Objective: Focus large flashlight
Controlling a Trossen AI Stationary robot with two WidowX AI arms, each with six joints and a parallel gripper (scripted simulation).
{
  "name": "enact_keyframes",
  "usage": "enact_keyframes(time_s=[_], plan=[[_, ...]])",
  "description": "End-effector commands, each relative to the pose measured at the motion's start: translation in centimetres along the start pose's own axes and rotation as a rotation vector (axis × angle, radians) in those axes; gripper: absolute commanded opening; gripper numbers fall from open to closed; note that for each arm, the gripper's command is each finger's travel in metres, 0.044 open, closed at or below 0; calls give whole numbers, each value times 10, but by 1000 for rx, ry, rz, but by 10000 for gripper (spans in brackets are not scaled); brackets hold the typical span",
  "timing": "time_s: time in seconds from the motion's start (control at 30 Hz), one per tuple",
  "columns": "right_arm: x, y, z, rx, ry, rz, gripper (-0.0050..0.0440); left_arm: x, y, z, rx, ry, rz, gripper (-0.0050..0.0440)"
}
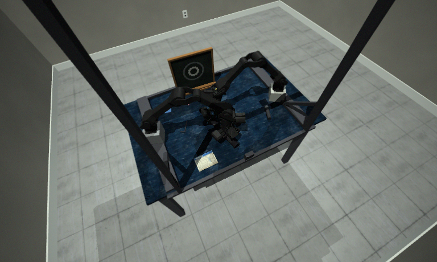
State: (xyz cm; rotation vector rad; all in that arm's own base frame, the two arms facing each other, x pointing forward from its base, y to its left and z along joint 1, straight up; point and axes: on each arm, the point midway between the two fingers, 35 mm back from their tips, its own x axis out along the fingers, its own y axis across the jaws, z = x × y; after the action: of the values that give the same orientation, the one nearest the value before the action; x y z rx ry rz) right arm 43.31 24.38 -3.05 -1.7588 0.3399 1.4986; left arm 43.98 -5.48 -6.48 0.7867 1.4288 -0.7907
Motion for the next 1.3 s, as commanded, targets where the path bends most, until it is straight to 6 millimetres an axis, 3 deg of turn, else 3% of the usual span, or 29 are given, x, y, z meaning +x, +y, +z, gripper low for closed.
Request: enact_keyframes(time_s=[0.0, 0.3, 1.27], plan=[[-6, -12, -3, -2, 14, -31, 226, -16, 5, 5, -11, -26, 23, 131], [-6, -12, -3, -2, 14, -31, 226, -16, 5, 5, -11, -26, 23, 131], [-4, -13, -4, 5, 17, 279, 226, -16, 5, 5, -11, -26, 23, 131]])
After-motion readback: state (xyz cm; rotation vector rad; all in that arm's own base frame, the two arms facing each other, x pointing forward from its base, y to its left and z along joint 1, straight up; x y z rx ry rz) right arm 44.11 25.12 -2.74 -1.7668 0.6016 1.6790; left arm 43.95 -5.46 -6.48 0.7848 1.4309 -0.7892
